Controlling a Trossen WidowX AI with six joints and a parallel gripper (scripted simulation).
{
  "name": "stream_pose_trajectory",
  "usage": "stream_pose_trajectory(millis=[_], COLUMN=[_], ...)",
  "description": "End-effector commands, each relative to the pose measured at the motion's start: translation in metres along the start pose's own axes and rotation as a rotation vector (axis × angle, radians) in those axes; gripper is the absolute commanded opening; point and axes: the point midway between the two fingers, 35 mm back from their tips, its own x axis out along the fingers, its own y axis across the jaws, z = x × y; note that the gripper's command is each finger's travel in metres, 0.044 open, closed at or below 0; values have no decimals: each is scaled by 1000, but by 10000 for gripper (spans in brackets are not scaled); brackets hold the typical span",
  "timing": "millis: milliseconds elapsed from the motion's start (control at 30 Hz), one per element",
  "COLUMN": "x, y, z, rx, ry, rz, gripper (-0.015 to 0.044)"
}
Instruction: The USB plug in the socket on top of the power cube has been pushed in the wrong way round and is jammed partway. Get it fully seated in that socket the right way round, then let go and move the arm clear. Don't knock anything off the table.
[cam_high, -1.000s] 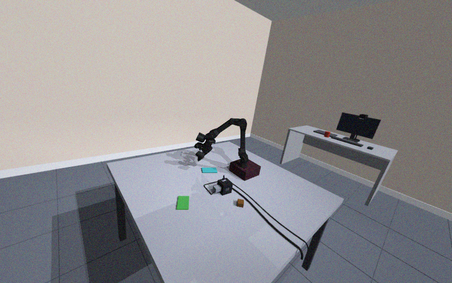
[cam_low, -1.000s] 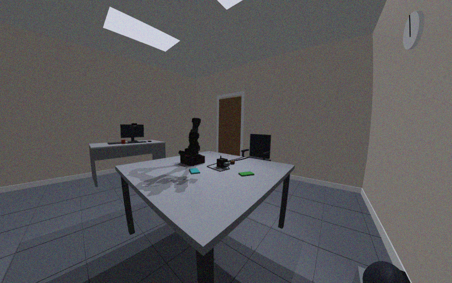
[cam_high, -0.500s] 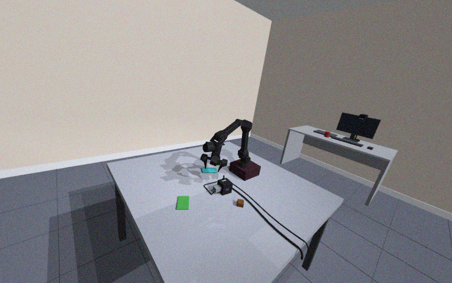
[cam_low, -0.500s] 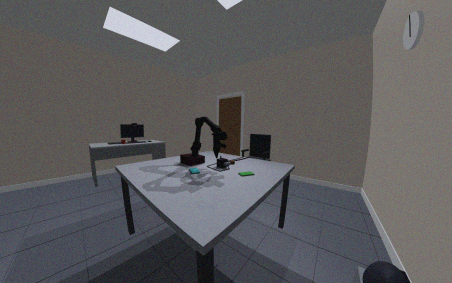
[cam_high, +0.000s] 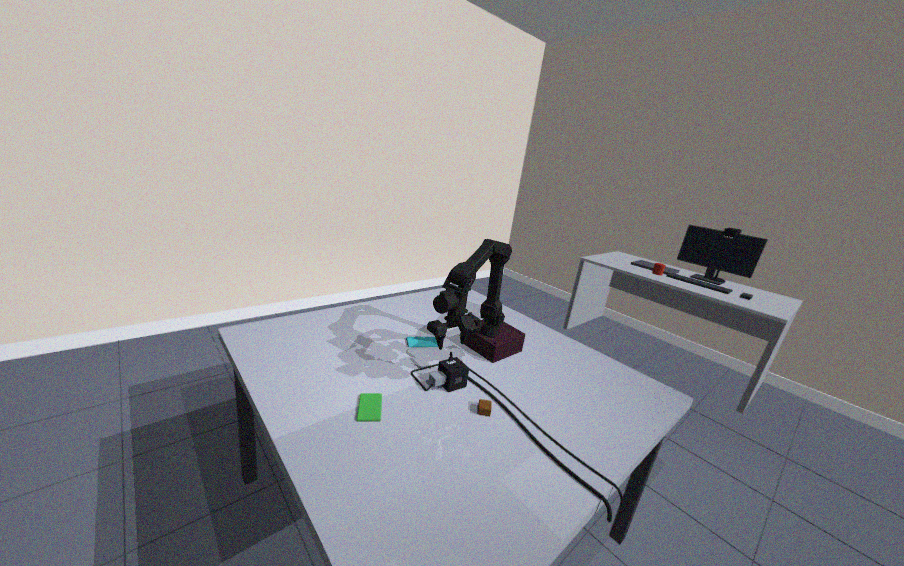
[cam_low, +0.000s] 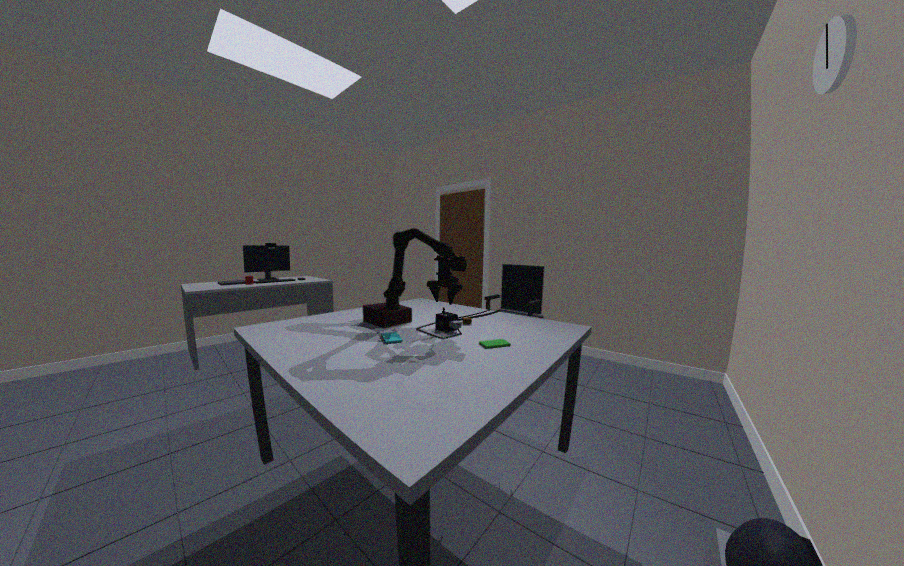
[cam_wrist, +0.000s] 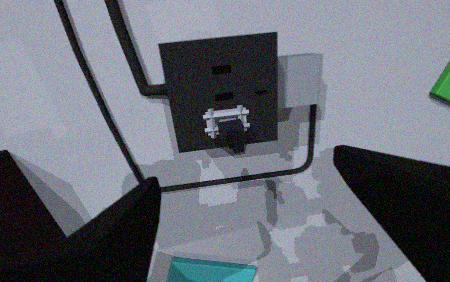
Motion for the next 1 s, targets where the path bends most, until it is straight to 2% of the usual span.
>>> stream_pose_trajectory(millis=[0, 967], x=[2, 28], y=[1, 1], z=[1, 1], rx=[-9, -9], ry=[-4, -4], rz=[2, 2], gripper=[440, 440])
